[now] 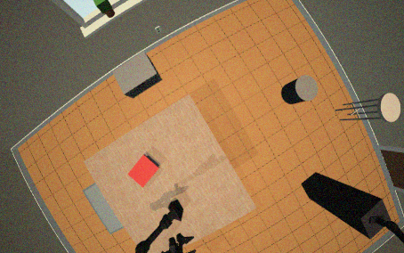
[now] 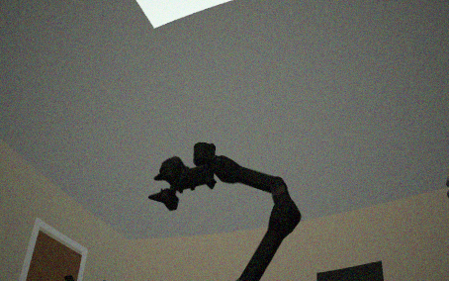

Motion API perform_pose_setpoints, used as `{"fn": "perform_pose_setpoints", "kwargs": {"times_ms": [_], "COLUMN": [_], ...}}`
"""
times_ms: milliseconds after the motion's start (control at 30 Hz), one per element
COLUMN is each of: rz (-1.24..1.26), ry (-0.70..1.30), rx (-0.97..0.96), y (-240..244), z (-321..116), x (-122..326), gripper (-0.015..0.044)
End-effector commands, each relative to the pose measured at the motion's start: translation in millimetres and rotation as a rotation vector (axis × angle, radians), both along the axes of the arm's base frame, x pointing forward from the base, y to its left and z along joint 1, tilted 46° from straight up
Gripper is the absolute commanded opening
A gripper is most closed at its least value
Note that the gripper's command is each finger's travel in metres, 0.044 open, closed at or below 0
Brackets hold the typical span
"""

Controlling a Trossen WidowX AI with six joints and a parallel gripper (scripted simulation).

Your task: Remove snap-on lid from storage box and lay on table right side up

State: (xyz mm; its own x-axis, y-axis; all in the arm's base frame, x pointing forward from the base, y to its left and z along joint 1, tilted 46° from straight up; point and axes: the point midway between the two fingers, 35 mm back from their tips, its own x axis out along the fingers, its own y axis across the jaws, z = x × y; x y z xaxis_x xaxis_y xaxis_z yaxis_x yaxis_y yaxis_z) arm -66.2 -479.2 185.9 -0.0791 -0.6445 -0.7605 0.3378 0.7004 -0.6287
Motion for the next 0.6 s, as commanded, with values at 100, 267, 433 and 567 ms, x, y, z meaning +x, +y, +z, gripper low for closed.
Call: {"fn": "perform_pose_setpoints", "kwargs": {"times_ms": [100,267,433,567], "rz": [-0.030,-0.090,-0.148,-0.216], "ry": [-0.182,-0.541,-0.753,-0.933], "rx": [-0.017,0.027,0.119,0.244], "y": [-2.1,8.5,28.9,57.0], "z": [-14.2,-39.8,-60.5,-80.1], "x": [42.2,124.4,177.1,223.6], "gripper": [0.0295,0.0235,0.0235,0.0235]}}
